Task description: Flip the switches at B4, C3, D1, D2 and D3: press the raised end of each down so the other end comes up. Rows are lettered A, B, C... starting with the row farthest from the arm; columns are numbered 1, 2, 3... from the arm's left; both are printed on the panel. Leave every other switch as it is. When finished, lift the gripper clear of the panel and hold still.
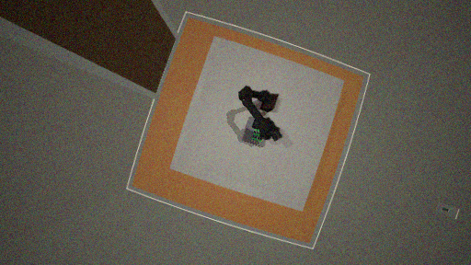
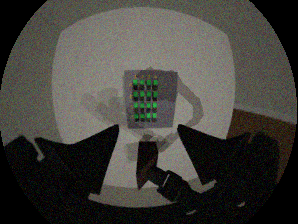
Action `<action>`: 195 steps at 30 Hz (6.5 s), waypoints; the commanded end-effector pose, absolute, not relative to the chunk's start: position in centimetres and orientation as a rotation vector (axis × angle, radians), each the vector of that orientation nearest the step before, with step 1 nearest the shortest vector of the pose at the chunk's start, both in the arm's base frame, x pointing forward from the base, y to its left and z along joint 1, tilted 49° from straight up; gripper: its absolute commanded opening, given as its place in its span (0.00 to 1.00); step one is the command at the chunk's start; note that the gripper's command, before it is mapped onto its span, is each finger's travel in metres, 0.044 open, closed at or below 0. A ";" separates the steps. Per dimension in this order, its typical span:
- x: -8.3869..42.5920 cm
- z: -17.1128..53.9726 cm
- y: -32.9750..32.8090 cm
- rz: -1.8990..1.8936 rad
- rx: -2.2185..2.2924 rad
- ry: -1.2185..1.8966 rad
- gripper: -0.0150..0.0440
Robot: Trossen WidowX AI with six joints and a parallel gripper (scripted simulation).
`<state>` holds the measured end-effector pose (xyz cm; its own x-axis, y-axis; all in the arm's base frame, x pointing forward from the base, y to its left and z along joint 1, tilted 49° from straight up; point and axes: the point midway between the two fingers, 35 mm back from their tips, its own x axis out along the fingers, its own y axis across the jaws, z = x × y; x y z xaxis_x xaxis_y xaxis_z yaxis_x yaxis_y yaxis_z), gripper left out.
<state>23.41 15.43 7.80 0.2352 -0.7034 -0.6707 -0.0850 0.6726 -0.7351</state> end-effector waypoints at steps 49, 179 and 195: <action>30.7 -0.1 2.2 -0.502 -0.794 1.311 0.25; 26.5 -2.2 2.7 -0.501 -0.794 1.313 0.25; 26.6 -2.3 2.5 -0.501 -0.794 1.313 0.25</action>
<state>26.57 2.60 -2.28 0.2083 -0.7259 -0.6555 -0.1037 0.6500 -0.7528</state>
